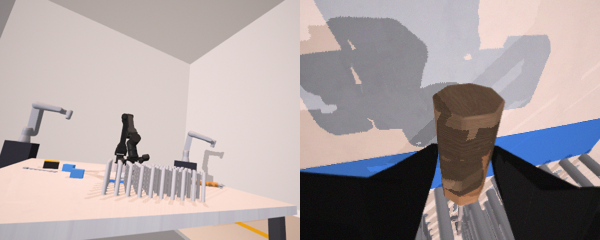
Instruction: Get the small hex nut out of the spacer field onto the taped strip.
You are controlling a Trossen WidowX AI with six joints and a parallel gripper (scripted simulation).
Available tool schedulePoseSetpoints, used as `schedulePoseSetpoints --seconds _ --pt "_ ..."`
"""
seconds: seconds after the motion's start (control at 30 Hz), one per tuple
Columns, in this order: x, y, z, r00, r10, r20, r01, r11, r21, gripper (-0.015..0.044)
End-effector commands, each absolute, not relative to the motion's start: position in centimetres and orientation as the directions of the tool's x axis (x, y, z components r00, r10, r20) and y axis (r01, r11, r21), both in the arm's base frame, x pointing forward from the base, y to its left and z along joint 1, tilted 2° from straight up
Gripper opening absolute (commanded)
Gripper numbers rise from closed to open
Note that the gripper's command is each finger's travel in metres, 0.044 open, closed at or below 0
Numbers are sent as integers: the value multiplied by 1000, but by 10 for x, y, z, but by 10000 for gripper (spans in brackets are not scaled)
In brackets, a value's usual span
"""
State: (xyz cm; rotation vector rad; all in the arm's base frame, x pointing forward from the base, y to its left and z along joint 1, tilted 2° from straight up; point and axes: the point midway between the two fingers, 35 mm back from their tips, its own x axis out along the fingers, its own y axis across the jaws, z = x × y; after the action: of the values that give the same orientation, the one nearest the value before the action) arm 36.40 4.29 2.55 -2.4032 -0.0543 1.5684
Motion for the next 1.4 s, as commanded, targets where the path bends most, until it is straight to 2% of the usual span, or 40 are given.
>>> schedulePoseSetpoints --seconds 0.0,1.37 --pt "369 43 29 422 184 -888 -106 -962 -250 0" --pt "389 41 28 425 183 -886 -105 -963 -249 0"
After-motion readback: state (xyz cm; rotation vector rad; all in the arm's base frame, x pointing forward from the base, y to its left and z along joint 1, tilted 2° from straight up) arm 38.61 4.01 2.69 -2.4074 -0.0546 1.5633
